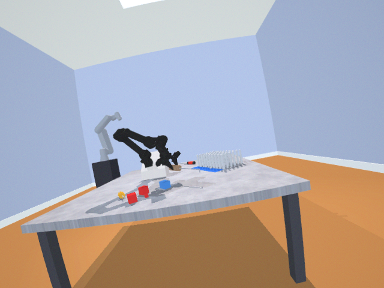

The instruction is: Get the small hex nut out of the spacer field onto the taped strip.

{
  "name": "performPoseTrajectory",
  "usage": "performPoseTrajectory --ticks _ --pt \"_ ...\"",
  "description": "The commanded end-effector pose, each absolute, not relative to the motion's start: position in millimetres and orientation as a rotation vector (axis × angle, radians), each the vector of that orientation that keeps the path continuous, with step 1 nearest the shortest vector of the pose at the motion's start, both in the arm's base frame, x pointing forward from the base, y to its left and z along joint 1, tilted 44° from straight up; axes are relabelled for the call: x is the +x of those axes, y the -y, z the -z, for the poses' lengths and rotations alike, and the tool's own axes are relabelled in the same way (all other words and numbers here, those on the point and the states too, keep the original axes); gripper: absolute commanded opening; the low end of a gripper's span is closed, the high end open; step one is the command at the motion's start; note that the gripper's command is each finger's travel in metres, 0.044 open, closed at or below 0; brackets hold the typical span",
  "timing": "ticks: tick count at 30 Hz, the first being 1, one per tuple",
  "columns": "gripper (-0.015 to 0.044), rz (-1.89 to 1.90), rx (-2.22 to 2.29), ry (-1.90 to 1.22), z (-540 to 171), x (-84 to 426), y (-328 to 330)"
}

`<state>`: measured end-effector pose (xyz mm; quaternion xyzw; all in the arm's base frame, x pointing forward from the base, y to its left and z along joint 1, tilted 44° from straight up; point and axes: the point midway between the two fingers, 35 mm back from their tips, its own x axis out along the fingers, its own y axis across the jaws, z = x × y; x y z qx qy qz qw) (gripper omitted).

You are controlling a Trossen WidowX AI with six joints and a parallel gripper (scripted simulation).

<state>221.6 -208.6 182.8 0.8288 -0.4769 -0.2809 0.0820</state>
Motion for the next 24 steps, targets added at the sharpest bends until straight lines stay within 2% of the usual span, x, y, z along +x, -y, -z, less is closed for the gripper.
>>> performPoseTrajectory --ticks 1,24 --pt "0.0000 0.839 2.479 1.419 -181 222 210" --pt "0.0000 0.829 2.484 1.425 -171 219 221"
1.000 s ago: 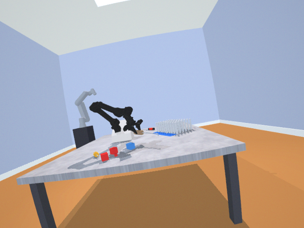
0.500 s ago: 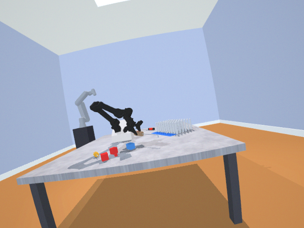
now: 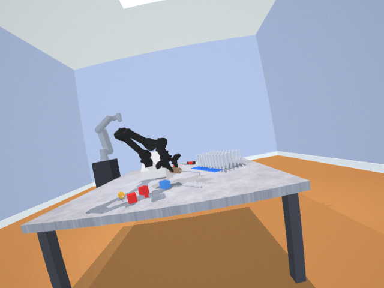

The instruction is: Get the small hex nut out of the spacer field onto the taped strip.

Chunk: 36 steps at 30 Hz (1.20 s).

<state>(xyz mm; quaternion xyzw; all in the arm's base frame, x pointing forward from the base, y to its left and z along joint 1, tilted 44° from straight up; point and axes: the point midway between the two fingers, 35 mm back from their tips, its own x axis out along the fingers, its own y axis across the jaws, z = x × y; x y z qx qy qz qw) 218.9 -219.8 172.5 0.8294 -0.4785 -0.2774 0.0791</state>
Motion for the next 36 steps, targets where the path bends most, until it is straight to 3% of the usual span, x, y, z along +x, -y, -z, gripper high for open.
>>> performPoseTrajectory --ticks 1,36 --pt "0.0000 0.829 2.484 1.426 -170 219 221" --pt "0.0000 0.810 2.489 1.435 -156 212 237"
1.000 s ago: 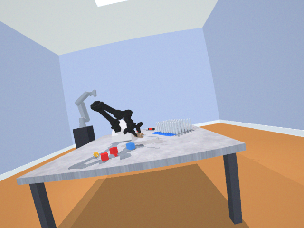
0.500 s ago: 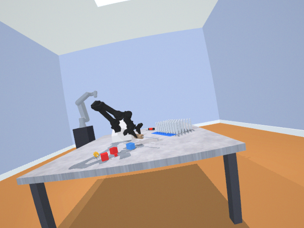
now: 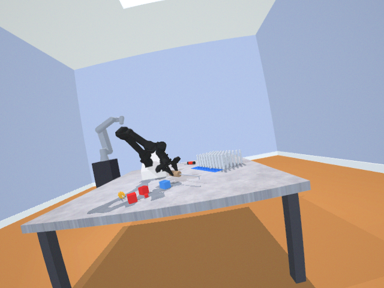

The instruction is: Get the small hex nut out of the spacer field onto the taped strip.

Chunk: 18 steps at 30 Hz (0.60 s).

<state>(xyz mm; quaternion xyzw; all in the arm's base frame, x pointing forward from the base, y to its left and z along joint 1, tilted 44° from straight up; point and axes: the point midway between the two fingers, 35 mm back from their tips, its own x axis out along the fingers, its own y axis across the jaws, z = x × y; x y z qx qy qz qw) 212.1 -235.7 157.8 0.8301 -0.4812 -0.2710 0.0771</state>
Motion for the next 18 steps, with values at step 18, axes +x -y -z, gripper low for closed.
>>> performPoseTrajectory --ticks 18 --pt "0.0000 0.799 2.490 1.439 -149.5 207.2 243.9"
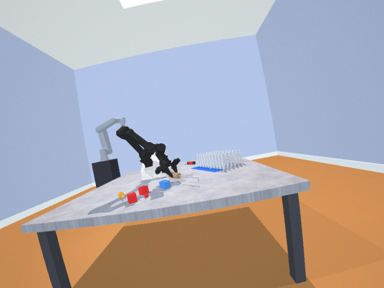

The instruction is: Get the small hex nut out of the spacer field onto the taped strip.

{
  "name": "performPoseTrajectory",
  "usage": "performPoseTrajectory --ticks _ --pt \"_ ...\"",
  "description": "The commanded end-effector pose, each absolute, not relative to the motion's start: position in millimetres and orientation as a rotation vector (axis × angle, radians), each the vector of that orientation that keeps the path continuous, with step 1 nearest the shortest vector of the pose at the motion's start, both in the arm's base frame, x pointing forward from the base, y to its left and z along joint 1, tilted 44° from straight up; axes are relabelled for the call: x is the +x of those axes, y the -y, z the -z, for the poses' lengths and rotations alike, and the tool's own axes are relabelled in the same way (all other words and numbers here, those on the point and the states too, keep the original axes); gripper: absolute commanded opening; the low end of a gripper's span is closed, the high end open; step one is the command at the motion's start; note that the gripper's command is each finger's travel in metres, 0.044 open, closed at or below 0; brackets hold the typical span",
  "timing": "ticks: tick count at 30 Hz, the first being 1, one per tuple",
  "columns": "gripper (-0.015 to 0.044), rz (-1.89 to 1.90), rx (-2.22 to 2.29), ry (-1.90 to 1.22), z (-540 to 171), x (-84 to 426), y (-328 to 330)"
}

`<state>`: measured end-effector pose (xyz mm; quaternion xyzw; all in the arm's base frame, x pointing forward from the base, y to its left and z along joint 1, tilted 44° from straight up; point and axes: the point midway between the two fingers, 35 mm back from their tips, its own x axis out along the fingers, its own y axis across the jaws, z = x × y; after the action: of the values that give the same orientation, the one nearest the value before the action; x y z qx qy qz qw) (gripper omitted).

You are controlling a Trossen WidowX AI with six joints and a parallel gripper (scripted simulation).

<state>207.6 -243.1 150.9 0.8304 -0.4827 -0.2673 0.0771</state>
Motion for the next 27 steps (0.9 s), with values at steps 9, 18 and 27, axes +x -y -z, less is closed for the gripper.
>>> performPoseTrajectory --ticks 9,18,27 --pt "0.0000 0.793 2.490 1.442 -146.2 204.6 247.4" --pt "0.0000 0.787 2.489 1.444 -143.0 201.8 250.7" --pt "0.0000 0.781 2.488 1.446 -139.8 198.8 253.9"
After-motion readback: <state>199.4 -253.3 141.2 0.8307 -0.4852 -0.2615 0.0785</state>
